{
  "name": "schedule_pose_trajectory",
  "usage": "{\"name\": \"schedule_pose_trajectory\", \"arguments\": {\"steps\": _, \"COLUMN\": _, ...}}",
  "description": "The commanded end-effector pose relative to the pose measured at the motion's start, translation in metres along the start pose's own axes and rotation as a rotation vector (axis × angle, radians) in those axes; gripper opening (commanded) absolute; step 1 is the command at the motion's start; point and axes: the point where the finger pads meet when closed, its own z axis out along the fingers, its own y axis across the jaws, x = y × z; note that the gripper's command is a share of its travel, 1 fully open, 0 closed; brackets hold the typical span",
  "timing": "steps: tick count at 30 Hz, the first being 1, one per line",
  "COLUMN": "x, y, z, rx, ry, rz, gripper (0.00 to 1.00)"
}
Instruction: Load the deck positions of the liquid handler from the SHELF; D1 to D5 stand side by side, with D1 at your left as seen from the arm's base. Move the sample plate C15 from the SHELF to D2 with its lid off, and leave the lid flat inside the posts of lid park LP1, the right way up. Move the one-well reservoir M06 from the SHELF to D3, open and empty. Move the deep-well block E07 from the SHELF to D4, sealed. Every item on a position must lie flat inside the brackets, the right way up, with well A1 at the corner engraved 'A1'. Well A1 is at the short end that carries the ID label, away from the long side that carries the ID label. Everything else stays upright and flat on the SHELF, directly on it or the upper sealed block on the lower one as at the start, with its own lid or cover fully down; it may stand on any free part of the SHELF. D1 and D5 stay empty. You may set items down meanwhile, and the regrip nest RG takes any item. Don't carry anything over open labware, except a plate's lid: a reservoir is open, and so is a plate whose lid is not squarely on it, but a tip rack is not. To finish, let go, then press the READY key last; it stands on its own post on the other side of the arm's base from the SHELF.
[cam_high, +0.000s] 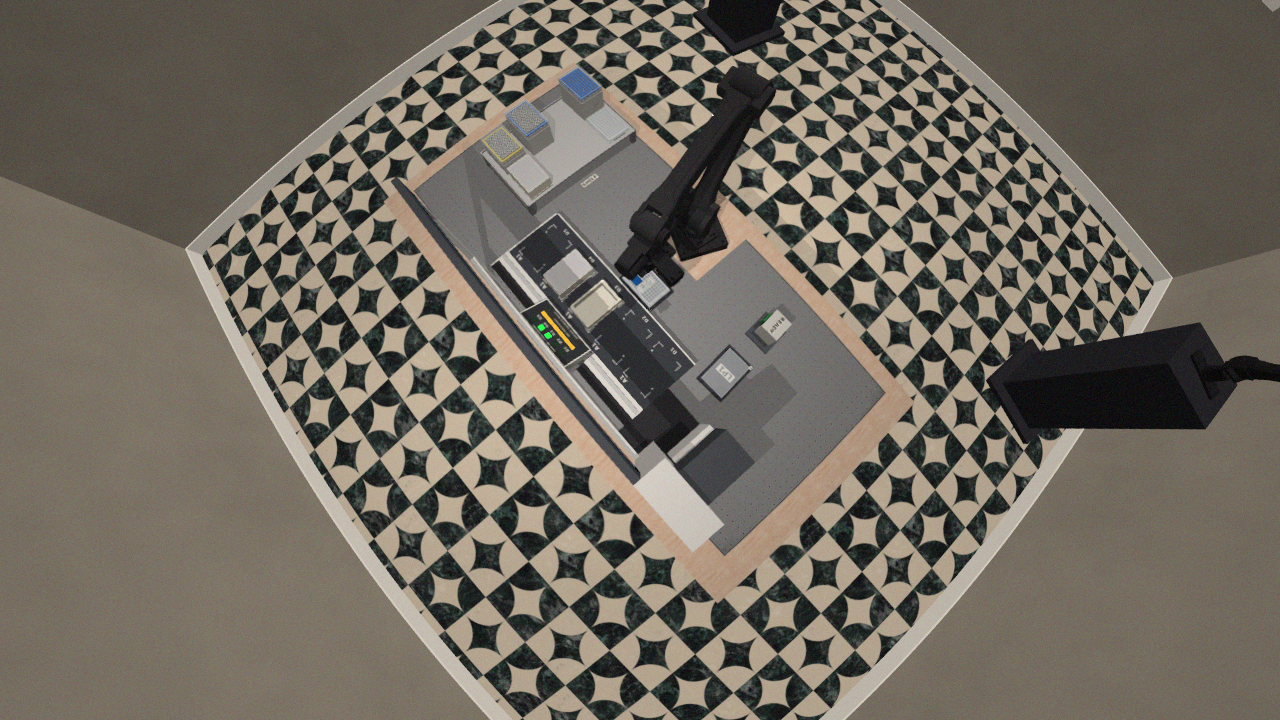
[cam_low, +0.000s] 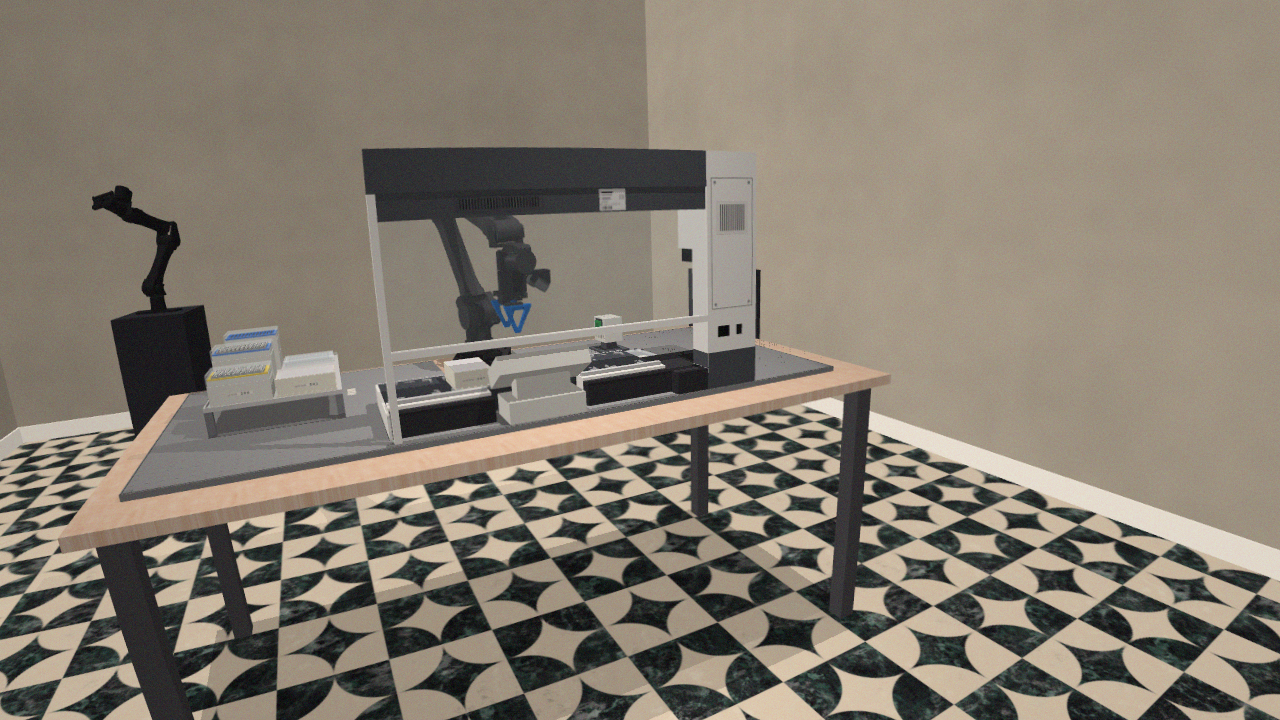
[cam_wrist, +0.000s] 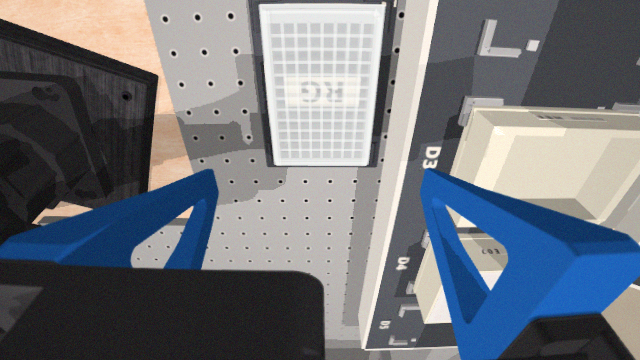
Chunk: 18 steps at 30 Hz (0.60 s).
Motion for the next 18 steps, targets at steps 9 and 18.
{"name": "schedule_pose_trajectory", "arguments": {"steps": 9, "x": 0.002, "y": -0.007, "z": 0.013, "rx": 0.013, "ry": -0.004, "rz": 0.006, "gripper": 1.00}}
{"name": "schedule_pose_trajectory", "arguments": {"steps": 18, "x": 0.002, "y": -0.007, "z": 0.028, "rx": 0.013, "ry": -0.004, "rz": 0.006, "gripper": 1.00}}
